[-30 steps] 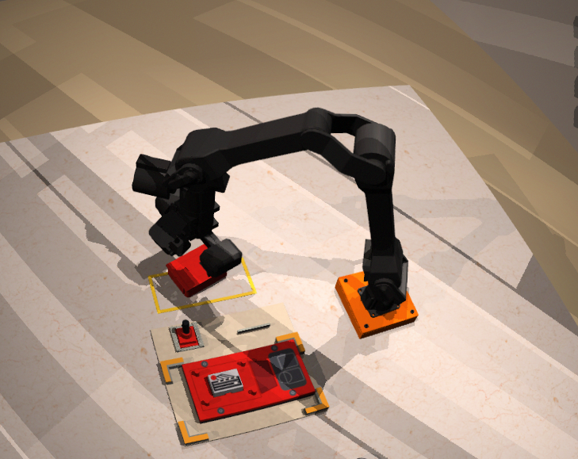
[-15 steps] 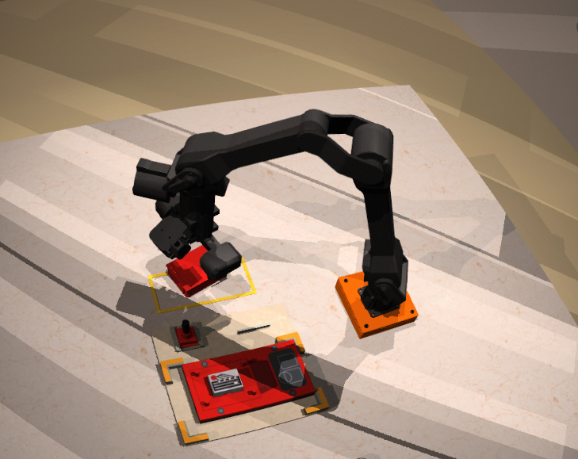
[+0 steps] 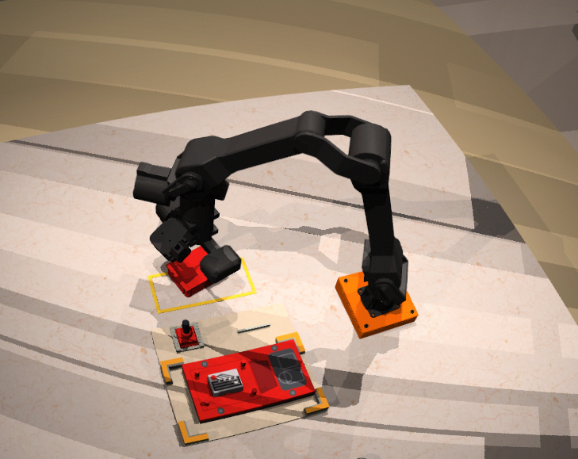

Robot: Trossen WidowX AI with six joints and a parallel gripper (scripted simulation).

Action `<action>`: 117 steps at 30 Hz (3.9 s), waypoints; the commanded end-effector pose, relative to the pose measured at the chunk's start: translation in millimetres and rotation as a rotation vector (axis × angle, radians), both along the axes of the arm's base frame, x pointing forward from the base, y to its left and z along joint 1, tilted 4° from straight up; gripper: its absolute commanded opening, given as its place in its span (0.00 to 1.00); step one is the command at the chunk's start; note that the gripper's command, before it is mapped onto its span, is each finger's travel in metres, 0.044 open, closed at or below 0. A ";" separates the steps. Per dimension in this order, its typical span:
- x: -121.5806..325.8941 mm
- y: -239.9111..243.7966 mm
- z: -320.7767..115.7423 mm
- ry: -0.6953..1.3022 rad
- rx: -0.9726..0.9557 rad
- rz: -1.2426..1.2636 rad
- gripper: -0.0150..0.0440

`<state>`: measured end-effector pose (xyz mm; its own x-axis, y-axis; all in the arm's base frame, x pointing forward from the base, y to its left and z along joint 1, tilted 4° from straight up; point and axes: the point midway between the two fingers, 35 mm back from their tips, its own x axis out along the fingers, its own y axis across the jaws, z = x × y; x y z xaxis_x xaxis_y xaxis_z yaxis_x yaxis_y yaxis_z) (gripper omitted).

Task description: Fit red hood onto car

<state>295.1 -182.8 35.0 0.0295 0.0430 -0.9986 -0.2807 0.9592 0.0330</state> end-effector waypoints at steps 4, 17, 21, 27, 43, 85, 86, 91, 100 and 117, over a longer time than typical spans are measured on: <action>-1.5 1.7 -4.6 0.005 0.008 0.003 1.00; -1.3 2.0 -10.1 0.005 0.008 0.003 1.00; -1.2 2.1 -12.1 0.005 0.008 0.003 1.00; -1.1 2.2 -15.0 0.005 0.008 0.003 1.00; -1.1 2.7 -22.8 0.005 0.008 0.003 1.00; -1.0 -1.0 23.3 0.002 0.002 0.003 0.25; -1.0 -1.1 25.8 0.002 0.002 0.003 0.25; -1.4 -1.9 40.4 0.002 0.001 0.003 0.25; -1.9 -3.0 62.9 0.002 0.001 0.003 0.25; 6.8 15.2 73.2 0.004 0.008 -0.013 0.25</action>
